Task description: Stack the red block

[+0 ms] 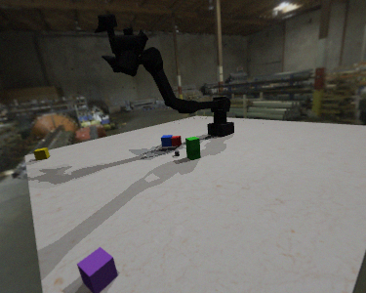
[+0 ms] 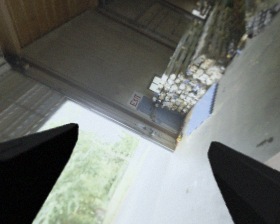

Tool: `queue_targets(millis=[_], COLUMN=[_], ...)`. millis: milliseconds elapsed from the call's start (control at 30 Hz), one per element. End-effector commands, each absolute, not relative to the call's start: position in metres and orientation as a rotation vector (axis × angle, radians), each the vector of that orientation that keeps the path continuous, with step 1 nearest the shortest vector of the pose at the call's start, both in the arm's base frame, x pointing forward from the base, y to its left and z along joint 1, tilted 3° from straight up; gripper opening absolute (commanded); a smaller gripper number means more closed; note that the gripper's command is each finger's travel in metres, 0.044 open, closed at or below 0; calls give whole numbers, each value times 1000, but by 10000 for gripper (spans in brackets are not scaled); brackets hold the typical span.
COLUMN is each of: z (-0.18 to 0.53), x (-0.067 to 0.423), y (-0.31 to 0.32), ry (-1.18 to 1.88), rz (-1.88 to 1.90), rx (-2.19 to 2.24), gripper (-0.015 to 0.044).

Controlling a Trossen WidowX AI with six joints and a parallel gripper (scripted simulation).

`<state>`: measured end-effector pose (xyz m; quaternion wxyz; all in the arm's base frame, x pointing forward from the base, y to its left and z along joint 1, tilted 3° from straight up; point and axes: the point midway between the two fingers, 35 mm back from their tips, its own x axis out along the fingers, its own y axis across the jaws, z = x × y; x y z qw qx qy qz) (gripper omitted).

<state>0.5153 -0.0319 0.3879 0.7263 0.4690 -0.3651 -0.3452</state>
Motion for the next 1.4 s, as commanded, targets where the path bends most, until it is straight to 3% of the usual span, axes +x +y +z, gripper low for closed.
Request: queue_targets(millis=[0, 333, 733, 1033, 1367], z=[390, 478, 579, 630, 658], x=[515, 460, 337, 235, 139], y=[-31, 44, 108, 104, 48], ry=[-809, -958, -1013, -947, -782], rz=[-753, -298, 377, 903, 1507], rx=[1041, 1467, 2088, 2534, 2997], gripper=[426, 440, 440, 440, 440])
